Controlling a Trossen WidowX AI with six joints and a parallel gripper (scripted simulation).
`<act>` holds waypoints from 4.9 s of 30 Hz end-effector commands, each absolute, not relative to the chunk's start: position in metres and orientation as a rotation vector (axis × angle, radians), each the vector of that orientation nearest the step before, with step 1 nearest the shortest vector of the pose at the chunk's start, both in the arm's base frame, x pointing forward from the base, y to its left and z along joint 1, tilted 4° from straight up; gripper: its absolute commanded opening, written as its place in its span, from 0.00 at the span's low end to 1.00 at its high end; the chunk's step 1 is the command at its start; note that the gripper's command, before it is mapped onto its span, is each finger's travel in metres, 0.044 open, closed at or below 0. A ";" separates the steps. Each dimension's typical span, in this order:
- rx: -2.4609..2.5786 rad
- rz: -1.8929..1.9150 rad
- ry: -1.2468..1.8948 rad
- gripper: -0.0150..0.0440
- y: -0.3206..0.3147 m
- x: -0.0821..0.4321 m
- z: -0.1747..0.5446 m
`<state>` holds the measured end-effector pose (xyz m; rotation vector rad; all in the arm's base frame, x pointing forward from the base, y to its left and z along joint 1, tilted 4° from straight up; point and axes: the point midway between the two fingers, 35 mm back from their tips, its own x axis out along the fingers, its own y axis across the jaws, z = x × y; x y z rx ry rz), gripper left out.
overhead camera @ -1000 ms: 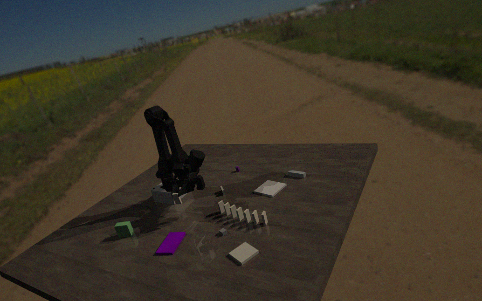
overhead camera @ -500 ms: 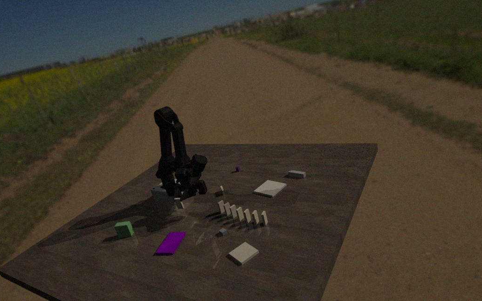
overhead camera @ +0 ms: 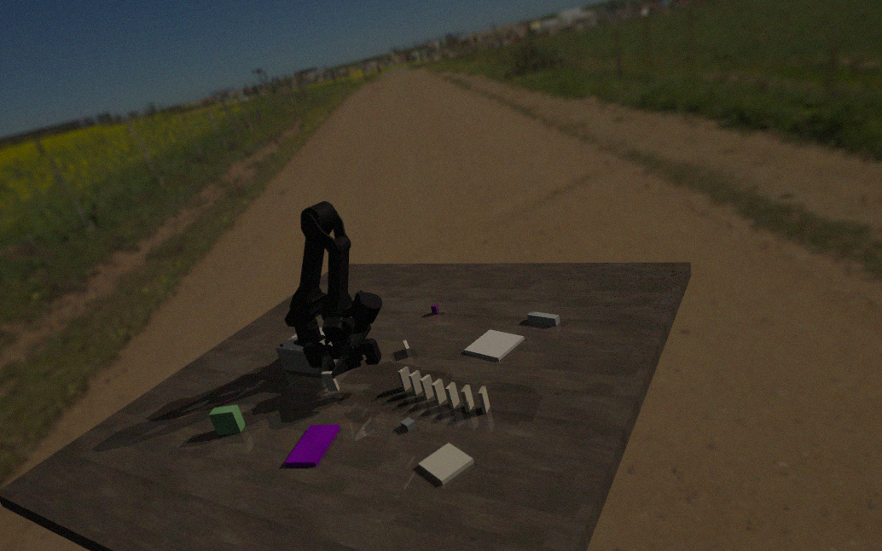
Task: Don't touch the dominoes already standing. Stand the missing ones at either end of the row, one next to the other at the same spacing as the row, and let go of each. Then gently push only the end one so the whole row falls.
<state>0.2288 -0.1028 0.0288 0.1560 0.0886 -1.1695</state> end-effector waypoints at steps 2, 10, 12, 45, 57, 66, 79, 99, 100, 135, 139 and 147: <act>0.157 -1.176 0.085 0.44 -0.103 0.227 0.020; 0.159 -1.178 0.085 0.44 -0.104 0.224 0.008; 0.160 -1.179 0.085 0.44 -0.104 0.223 0.005; 0.163 -1.182 0.085 0.88 -0.105 0.216 -0.013; 0.162 -1.179 0.088 1.00 -0.107 0.219 0.016; 0.169 -1.170 0.098 1.00 -0.109 0.221 0.036; 0.295 -1.014 0.657 1.00 -0.150 0.304 0.010; 0.829 -0.872 1.198 1.00 -0.157 0.259 0.057; 0.854 -0.868 1.220 1.00 -0.154 0.255 0.061; 0.979 -0.858 1.364 1.00 -0.134 0.230 0.012; 0.979 -0.858 1.364 1.00 -0.133 0.230 0.011; 0.979 -0.858 1.364 1.00 -0.133 0.230 -0.001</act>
